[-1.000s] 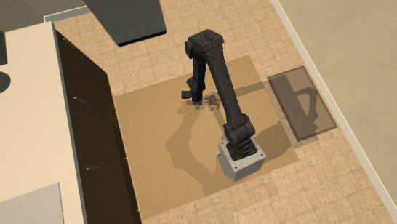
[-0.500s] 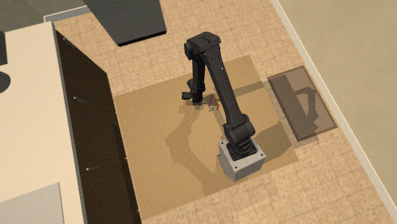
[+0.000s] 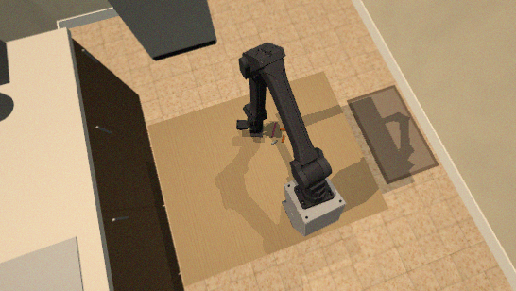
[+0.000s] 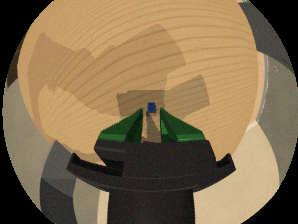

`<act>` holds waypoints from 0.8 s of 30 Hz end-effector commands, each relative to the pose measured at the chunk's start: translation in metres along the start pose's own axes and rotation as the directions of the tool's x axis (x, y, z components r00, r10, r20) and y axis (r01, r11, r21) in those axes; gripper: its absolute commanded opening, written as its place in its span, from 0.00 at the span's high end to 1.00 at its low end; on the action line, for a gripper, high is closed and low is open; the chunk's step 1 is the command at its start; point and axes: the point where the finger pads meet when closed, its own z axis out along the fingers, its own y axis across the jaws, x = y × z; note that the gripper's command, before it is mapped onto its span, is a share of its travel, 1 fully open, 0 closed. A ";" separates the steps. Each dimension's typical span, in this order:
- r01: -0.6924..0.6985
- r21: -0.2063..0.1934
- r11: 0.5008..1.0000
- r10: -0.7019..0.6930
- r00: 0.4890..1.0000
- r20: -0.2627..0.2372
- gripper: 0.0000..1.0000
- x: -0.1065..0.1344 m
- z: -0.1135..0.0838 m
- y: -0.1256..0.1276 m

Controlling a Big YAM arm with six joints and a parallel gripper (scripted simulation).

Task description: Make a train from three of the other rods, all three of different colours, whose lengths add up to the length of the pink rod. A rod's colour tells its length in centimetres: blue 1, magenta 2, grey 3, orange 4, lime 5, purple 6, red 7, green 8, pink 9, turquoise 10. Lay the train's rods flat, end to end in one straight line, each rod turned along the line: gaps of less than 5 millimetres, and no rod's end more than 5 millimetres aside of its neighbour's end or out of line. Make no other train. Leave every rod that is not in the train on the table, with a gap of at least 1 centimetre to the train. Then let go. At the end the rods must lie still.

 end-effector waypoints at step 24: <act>-0.002 0.016 1.000 0.001 1.000 0.009 0.77 0.003 0.000 -0.008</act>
